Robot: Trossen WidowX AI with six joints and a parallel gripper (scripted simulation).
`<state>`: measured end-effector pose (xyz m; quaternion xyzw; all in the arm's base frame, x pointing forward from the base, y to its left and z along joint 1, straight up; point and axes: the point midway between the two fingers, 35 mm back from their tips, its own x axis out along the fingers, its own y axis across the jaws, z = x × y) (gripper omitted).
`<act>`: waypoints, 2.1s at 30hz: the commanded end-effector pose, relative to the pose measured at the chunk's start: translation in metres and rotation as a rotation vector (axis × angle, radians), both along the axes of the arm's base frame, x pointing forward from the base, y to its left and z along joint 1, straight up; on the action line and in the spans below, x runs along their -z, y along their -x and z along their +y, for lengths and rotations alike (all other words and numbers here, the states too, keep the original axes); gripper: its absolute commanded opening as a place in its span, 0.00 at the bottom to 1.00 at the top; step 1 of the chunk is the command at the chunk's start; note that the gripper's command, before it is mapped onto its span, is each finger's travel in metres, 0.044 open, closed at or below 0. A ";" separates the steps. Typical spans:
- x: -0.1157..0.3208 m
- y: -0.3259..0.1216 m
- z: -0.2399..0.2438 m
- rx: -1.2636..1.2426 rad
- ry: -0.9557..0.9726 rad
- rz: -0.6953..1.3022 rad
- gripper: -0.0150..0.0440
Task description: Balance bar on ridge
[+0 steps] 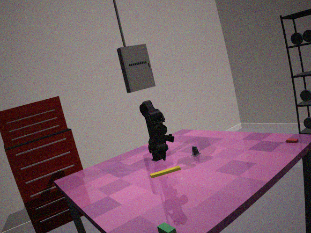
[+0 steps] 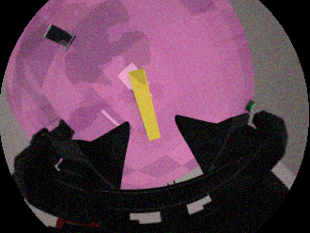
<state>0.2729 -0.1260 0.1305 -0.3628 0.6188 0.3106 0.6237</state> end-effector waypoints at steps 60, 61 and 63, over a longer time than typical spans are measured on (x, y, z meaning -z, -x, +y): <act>0.083 -0.005 0.016 -0.127 -0.045 0.025 0.57; 0.083 -0.005 0.016 -0.127 -0.045 0.025 0.52; 0.083 -0.005 0.016 -0.127 -0.045 0.025 0.47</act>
